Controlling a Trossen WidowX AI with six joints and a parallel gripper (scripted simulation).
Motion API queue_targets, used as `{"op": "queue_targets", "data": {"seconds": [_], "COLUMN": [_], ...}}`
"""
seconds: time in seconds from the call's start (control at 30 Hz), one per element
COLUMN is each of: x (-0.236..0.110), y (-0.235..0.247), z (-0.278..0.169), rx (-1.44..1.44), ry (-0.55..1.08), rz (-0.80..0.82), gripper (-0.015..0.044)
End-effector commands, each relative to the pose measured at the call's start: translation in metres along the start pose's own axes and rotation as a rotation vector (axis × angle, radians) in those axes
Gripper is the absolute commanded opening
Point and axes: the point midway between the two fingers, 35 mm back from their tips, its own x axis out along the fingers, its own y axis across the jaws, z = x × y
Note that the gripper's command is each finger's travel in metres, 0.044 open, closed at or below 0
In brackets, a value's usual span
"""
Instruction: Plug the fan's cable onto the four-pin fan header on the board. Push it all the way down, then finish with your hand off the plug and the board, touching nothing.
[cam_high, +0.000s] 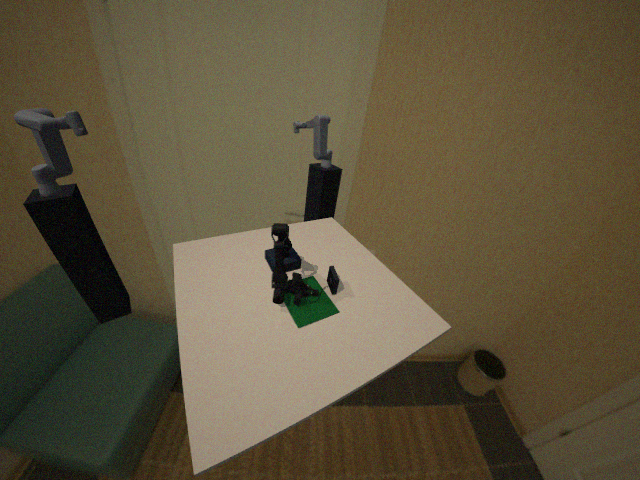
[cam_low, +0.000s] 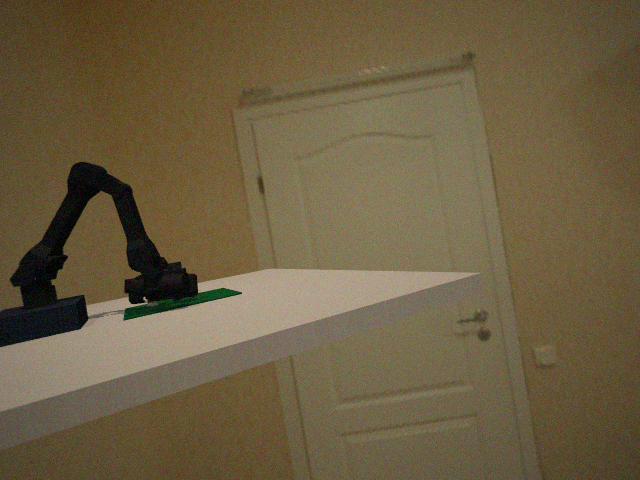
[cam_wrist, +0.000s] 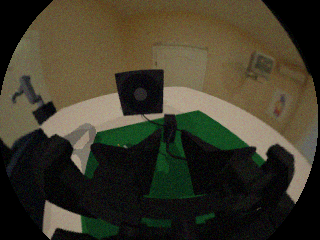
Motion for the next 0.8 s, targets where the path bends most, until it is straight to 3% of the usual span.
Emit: {"op": "queue_targets", "data": {"seconds": [0.0, 0.77], "x": [-0.007, -0.058], "y": [-0.003, -0.001], "z": [0.000, 0.018], "rx": [-0.008, -0.006], "ry": [0.010, 0.021], "rz": [-0.005, 0.001], "gripper": [0.0140, 0.0140]}}
